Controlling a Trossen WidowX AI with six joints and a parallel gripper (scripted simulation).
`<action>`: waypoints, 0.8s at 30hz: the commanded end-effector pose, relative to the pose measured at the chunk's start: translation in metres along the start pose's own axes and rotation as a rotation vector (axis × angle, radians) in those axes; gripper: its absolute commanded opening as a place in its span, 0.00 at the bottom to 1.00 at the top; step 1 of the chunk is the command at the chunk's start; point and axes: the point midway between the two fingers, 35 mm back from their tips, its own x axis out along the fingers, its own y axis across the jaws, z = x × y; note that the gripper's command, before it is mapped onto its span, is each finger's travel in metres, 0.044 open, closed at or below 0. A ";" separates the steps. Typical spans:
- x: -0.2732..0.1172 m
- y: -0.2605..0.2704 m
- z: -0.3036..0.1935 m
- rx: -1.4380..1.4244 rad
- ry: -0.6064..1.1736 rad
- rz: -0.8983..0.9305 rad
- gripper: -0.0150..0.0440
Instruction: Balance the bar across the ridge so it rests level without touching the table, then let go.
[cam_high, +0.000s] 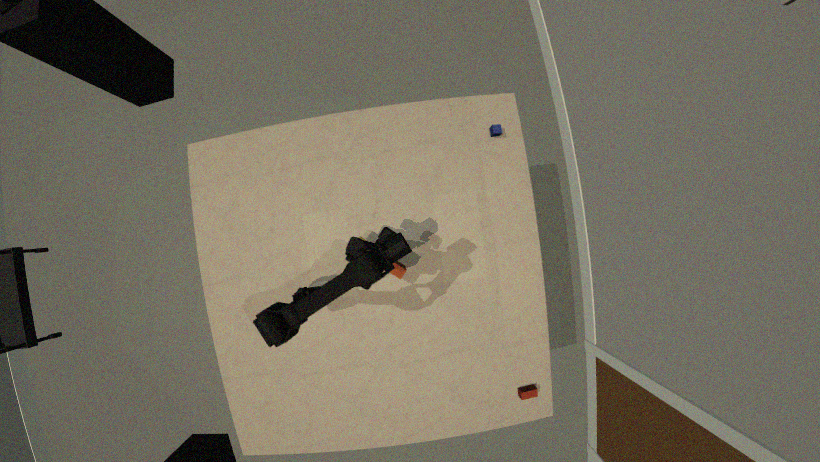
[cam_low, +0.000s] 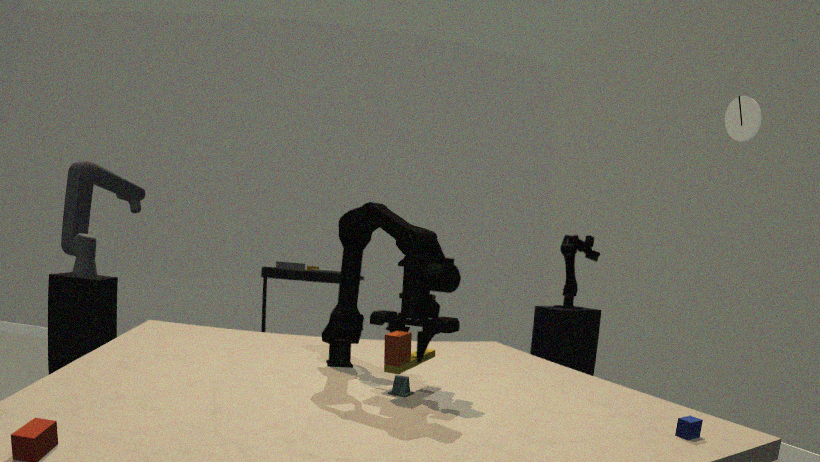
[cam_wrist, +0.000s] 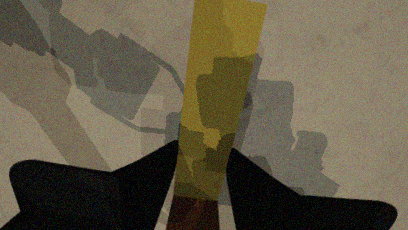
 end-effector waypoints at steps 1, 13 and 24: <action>0.008 0.002 0.000 -0.003 -0.001 0.008 0.25; 0.014 0.004 0.000 -0.004 -0.001 0.008 0.25; 0.014 0.004 0.000 -0.004 -0.001 0.008 0.25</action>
